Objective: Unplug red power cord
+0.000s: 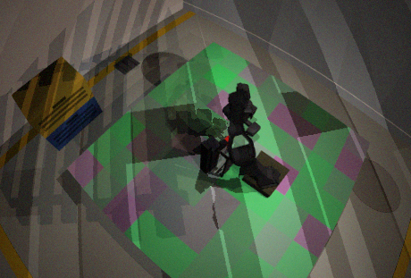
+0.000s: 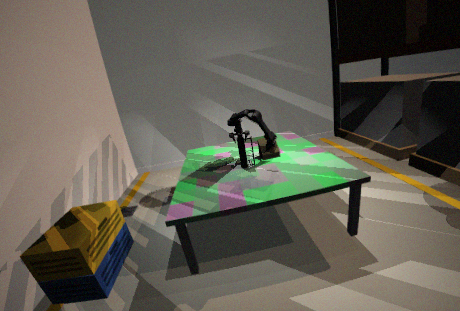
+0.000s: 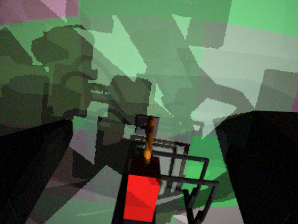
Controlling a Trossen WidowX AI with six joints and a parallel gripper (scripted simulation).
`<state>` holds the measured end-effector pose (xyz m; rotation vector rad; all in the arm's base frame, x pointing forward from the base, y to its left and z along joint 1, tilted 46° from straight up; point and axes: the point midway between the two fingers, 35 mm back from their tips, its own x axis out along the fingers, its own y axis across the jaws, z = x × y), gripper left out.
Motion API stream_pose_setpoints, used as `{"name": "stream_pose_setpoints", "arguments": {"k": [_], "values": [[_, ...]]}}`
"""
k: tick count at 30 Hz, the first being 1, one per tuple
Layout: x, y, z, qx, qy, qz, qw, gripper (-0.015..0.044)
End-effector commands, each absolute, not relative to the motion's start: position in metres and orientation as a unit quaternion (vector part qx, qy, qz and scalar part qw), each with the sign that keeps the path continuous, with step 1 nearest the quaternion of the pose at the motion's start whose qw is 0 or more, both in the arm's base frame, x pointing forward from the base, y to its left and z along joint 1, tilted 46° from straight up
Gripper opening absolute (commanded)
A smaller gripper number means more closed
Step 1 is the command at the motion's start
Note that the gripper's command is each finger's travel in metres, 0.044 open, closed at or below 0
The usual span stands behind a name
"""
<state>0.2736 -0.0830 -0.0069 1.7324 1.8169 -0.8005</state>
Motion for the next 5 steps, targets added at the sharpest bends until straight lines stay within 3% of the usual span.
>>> {"name": "stream_pose_setpoints", "arguments": {"k": [1,5], "values": [[0.2734,-0.0837,-0.0077,0.635,0.669,-0.294,0.251,0.0440],[0.2734,-0.0837,-0.0077,0.635,0.669,-0.294,0.251,0.0440]]}}
